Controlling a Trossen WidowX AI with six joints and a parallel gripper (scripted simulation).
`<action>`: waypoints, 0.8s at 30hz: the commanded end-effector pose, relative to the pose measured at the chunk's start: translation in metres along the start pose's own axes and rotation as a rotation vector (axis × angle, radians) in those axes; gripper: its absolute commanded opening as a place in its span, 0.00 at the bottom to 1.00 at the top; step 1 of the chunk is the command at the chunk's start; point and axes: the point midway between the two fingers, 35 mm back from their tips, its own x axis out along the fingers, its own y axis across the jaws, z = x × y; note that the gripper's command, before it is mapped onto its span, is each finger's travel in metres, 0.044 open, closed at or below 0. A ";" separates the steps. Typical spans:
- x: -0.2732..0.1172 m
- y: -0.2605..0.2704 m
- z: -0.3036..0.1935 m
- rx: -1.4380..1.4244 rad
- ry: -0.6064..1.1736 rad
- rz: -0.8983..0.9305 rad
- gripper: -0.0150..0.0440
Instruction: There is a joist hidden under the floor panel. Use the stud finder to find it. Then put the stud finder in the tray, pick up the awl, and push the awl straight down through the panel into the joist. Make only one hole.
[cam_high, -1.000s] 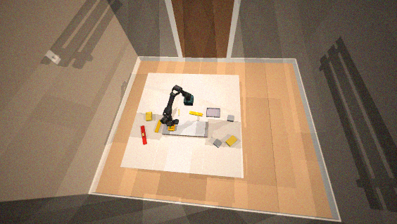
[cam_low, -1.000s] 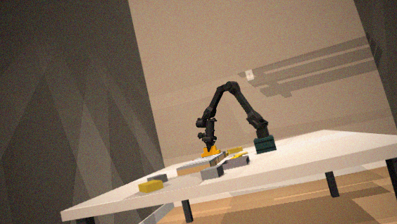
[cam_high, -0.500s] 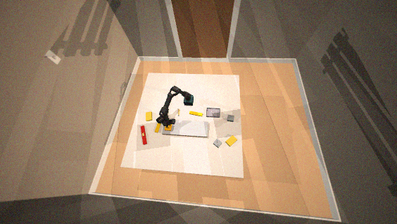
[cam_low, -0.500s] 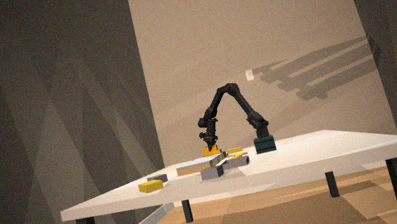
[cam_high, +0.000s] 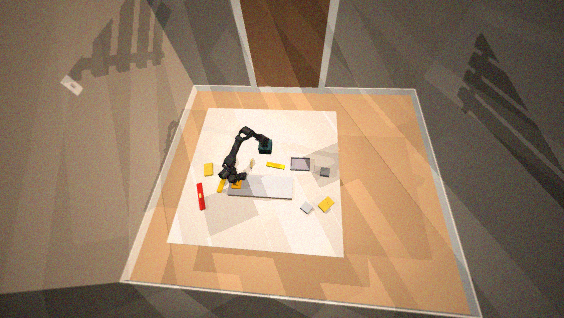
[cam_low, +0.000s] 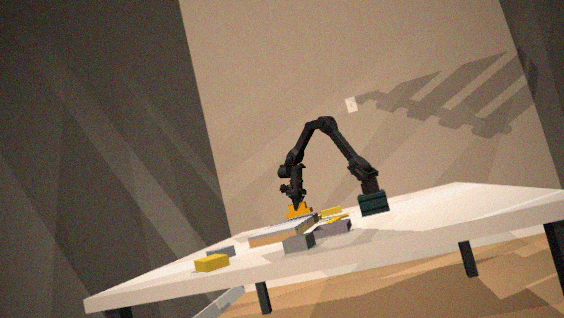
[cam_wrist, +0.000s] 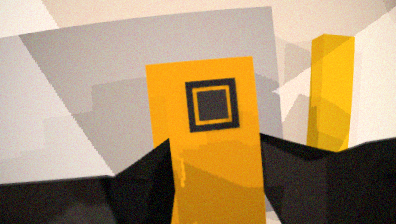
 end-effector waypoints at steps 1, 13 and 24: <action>-0.037 -0.004 0.016 -0.010 -0.040 -0.022 0.25; -0.086 -0.003 0.023 -0.012 -0.040 -0.022 0.25; -0.086 -0.003 0.023 -0.012 -0.040 -0.022 0.25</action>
